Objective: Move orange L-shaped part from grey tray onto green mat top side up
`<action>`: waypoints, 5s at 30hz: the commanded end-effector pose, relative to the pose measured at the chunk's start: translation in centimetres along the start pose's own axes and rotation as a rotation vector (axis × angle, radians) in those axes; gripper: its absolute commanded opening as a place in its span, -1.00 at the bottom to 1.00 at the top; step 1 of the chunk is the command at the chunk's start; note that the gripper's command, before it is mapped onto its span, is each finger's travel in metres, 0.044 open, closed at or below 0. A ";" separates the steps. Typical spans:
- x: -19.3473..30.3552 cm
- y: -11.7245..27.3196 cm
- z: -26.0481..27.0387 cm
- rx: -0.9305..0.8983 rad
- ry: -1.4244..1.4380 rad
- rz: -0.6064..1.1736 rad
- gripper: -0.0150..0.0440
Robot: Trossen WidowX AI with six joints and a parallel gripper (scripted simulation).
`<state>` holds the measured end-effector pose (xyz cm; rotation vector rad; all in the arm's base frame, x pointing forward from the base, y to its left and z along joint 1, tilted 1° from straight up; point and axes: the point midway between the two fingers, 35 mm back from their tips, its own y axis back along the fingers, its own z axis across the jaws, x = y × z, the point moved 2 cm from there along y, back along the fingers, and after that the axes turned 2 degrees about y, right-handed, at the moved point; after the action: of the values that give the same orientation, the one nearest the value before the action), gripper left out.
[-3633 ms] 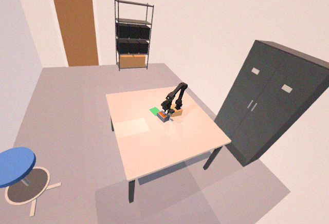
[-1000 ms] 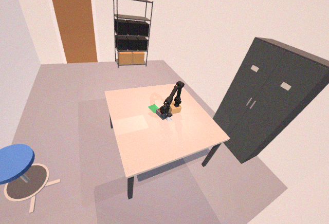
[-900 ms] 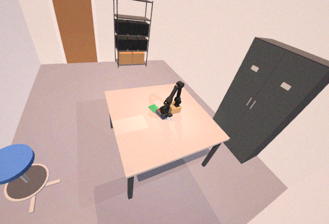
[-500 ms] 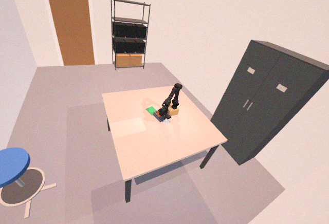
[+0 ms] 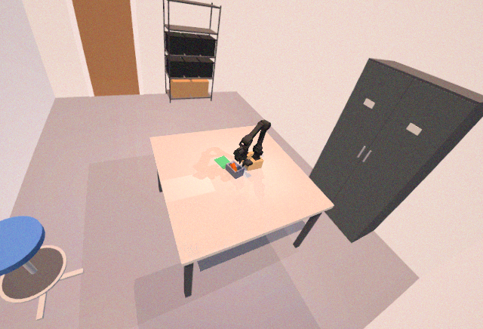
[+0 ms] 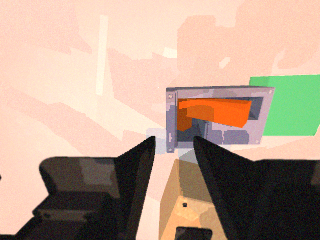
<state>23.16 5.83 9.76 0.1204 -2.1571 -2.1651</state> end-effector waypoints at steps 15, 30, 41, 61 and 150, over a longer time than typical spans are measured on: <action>0.1 0.3 -0.1 0.000 0.000 0.003 0.12; 0.1 0.3 -0.1 0.000 -0.020 0.003 0.21; -0.9 0.6 -5.6 0.004 -1.134 -0.008 0.46; -0.9 0.4 -7.8 0.003 -1.565 -0.014 0.46; -1.0 -4.6 -7.9 0.001 -1.564 -0.015 -0.49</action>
<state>24.83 -1.78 4.29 -2.1778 -2.4721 -2.4629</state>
